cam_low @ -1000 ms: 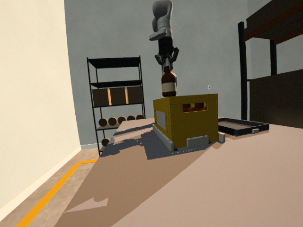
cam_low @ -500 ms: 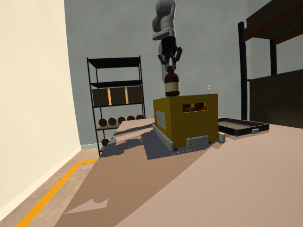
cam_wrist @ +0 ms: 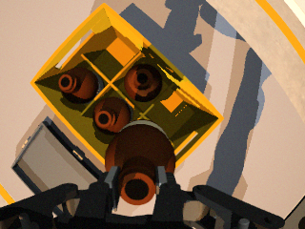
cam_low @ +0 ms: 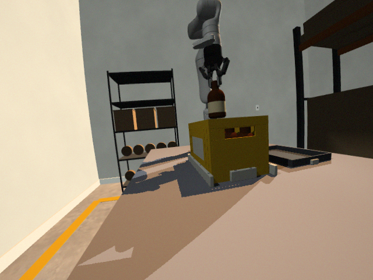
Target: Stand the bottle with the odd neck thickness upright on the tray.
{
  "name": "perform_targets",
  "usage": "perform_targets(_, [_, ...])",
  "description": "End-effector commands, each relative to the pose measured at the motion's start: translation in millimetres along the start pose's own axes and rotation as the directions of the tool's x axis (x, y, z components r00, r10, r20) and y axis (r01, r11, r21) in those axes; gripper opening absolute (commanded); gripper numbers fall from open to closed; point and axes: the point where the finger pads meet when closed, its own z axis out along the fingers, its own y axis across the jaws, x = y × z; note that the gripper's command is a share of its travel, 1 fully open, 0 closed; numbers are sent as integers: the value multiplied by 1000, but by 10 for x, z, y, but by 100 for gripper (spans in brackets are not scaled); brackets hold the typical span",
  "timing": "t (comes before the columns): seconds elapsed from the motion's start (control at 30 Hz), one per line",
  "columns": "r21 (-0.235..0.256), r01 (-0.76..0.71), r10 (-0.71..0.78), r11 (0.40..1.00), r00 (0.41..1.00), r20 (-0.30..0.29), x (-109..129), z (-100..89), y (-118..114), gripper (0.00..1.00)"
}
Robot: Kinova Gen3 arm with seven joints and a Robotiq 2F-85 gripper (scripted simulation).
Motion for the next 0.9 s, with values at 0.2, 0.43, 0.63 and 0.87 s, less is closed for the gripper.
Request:
perform_targets(0.2, [0,5,-5,1000,1000,-1,-81,-2,-143,0])
perform_targets(0.43, [0,5,-5,1000,1000,-1,-132,-2,-230,0])
perform_targets(0.63, [0,5,-5,1000,1000,-1,-198,-2,-341,0])
perform_targets(0.87, [0,5,-5,1000,1000,-1,-281,-1,-483,0])
